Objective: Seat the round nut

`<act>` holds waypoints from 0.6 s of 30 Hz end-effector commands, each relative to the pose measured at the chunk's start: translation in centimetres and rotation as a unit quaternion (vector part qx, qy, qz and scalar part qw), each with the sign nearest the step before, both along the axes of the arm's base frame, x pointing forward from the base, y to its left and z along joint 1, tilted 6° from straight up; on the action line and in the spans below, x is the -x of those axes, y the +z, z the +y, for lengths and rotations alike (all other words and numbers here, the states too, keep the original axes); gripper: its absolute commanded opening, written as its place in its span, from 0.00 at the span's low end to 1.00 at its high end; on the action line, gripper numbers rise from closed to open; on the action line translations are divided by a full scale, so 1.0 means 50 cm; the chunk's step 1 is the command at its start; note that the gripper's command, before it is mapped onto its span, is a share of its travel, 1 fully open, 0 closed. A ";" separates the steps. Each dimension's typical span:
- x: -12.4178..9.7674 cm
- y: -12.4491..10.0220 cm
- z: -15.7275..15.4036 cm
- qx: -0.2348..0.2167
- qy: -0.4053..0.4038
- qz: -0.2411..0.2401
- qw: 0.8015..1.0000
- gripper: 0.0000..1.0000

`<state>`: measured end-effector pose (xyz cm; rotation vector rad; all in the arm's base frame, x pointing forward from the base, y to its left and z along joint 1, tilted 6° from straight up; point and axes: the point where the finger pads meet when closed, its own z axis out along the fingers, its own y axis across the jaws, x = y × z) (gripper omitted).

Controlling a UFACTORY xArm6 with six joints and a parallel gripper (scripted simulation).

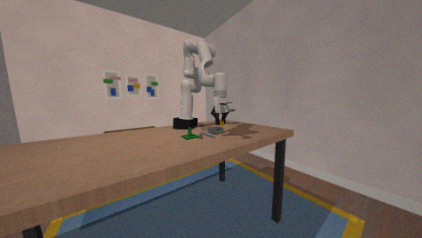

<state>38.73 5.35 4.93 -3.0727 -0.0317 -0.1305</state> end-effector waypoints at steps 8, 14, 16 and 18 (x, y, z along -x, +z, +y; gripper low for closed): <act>0.058 -0.014 -0.188 0.000 0.000 0.000 1.000 0.00; 0.111 -0.024 -0.277 0.000 0.000 -0.001 1.000 0.00; 0.135 -0.028 -0.308 -0.001 0.000 -0.001 1.000 0.00; 0.152 -0.030 -0.328 -0.001 0.000 -0.002 1.000 0.00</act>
